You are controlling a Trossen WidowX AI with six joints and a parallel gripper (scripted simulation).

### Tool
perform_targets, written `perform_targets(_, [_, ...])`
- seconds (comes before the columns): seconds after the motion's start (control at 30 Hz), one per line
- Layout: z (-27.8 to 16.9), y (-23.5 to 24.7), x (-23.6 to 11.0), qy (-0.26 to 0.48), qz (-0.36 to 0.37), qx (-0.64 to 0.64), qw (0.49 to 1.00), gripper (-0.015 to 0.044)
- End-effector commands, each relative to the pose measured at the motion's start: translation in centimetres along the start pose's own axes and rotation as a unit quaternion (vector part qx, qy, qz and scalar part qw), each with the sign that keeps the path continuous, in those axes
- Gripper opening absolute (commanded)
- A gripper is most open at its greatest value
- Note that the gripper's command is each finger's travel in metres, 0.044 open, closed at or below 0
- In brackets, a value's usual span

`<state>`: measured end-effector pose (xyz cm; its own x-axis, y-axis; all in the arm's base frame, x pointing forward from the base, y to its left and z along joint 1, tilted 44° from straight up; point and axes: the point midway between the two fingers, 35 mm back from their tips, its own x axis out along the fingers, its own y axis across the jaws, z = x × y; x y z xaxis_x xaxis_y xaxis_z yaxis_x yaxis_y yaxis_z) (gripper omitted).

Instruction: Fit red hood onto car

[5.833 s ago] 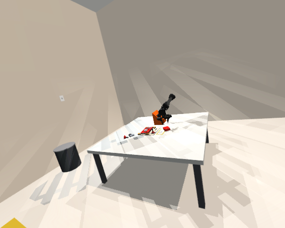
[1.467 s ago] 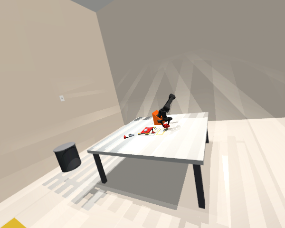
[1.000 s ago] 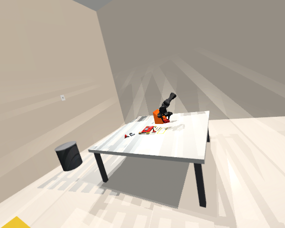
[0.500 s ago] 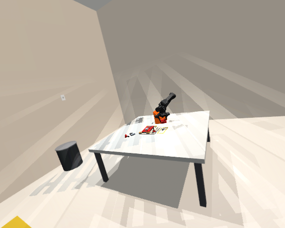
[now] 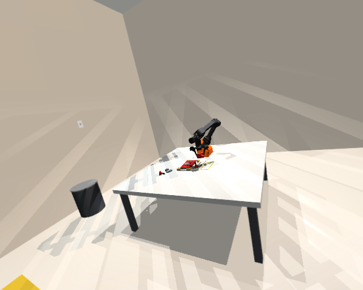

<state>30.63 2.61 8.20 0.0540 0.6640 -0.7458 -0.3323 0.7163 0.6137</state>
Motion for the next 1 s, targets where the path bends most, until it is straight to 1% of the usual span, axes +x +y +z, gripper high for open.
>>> perform_targets(0.0, [0.4,-1.8,-0.2,-0.002,-0.004,0.01,1.0,0.0])
perform_targets(0.53, [-0.7,-10.2,0.1,-0.002,-0.005,0.082,0.997,0.0])
perform_targets(0.97, [-3.1,-15.9,0.7,-0.008,0.015,0.142,0.99,0.0])
